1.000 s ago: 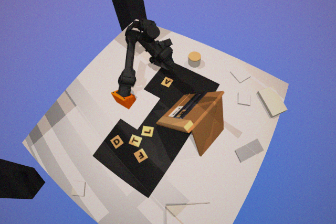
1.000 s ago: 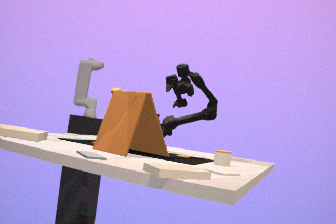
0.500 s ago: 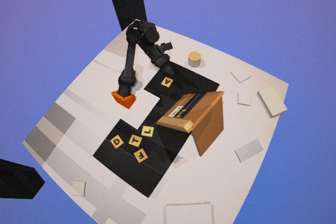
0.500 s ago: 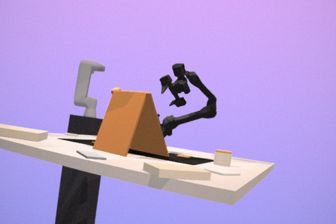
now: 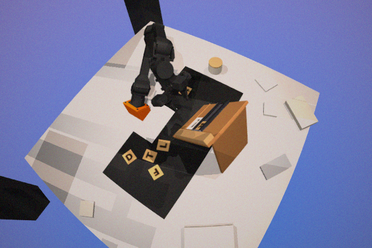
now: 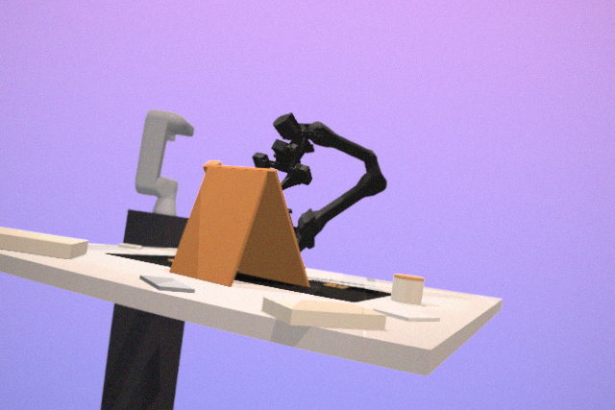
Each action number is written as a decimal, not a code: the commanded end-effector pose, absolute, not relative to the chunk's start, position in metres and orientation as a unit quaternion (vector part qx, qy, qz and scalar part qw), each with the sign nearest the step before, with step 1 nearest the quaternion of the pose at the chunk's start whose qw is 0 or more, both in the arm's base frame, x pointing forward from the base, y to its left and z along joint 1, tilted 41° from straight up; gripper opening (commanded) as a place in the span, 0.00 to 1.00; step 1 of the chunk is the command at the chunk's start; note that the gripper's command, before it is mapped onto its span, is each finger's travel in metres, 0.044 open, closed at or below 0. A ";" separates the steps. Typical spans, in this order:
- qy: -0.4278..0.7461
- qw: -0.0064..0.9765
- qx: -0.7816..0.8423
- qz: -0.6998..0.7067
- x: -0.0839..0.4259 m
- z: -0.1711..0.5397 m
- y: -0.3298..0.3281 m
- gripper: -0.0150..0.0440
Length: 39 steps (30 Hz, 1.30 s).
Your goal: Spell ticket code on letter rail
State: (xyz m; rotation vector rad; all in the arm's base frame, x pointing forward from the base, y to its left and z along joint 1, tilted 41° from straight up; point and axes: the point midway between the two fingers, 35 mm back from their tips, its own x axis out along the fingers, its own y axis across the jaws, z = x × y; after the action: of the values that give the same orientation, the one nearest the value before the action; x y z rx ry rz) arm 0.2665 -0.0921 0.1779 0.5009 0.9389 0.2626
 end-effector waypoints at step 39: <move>0.339 -0.146 0.679 -0.635 0.213 -0.105 -0.134 0.83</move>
State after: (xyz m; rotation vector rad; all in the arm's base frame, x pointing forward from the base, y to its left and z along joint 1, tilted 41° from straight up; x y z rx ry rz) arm 0.2304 -0.1372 -0.0700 2.2881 1.3226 -1.7450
